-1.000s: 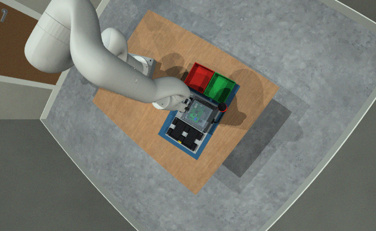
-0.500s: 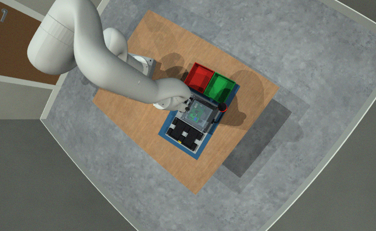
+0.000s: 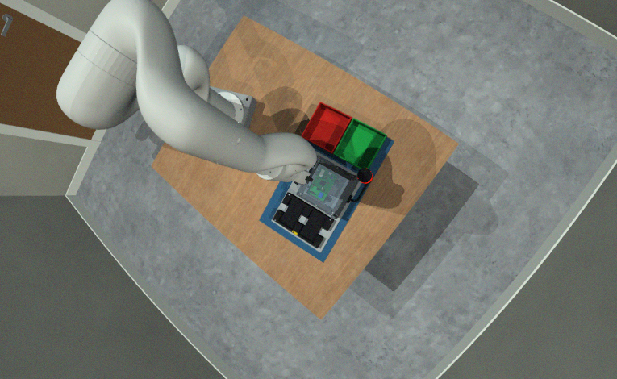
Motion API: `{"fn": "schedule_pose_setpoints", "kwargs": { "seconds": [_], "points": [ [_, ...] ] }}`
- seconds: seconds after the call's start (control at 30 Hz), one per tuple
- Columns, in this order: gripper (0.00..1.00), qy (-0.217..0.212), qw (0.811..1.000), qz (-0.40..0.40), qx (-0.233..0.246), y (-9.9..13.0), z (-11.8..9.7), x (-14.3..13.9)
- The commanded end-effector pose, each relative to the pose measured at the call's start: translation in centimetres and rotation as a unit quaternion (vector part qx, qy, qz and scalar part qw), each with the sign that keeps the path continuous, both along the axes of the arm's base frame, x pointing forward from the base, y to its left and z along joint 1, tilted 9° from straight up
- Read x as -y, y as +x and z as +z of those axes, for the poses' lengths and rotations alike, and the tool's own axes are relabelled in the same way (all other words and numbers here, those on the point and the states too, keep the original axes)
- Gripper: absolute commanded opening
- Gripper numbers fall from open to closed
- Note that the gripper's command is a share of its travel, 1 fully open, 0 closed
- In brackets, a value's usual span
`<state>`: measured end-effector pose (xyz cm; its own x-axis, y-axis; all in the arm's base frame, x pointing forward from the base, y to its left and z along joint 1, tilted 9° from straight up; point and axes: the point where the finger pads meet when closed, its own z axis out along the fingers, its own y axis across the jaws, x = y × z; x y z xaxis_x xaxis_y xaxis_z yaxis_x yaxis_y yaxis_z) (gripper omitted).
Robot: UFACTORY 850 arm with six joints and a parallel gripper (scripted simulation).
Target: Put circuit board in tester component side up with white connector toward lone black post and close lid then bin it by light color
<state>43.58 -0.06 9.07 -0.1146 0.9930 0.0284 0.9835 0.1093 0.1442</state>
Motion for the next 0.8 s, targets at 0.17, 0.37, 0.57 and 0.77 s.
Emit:
{"fn": "schedule_pose_setpoints", "kwargs": {
  "seconds": [0.17,0.37,0.57,0.77],
  "points": [
    [0.0,0.003,1.0,0.001,0.003,0.09,-0.08,-0.01],
    [0.0,0.003,1.0,0.001,0.003,0.09,-0.08,-0.01],
    [0.0,0.003,1.0,0.001,0.003,0.09,-0.08,-0.01],
    [0.0,0.003,1.0,0.001,0.003,0.09,-0.08,-0.01]
  ]
}}
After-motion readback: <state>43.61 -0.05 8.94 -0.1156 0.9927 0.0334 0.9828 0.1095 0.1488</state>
